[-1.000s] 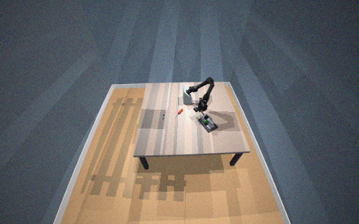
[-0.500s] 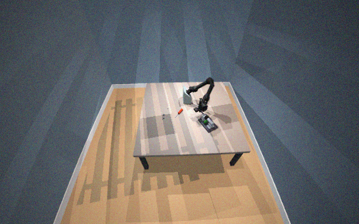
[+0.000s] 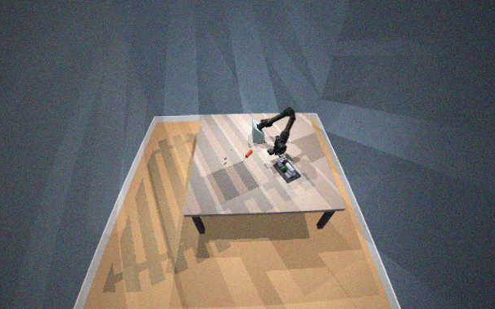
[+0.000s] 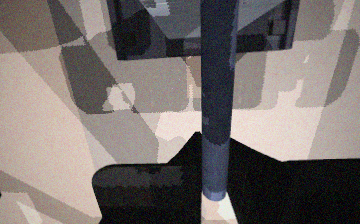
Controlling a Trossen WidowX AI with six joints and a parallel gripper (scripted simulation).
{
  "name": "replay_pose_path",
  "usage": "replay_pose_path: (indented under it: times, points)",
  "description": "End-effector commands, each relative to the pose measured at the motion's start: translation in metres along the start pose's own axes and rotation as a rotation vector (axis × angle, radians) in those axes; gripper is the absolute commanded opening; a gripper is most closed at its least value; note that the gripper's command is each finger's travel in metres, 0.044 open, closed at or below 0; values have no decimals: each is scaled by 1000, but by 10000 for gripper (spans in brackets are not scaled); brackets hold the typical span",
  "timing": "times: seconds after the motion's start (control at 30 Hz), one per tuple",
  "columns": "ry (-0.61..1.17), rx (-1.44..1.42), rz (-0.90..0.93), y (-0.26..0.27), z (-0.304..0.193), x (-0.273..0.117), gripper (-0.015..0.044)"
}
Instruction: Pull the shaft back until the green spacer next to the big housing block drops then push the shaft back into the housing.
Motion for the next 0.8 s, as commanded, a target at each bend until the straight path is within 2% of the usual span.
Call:
replay_pose_path:
  times: [0.0, 0.77]
  points:
    - [-6, -4, -8, -1, 5, -1, 0]
    - [-7, -4, -8, -2, 13, -2, 0]
Point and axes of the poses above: the point midway between the two fingers, 35 mm back from their tips, its own x axis out along the fingers, its own y axis across the jaws, z = x × y, the point moved 1 cm from there along -x, back along the fingers, and after that the axes turned 6 degrees about -x, right-handed, at the moved point
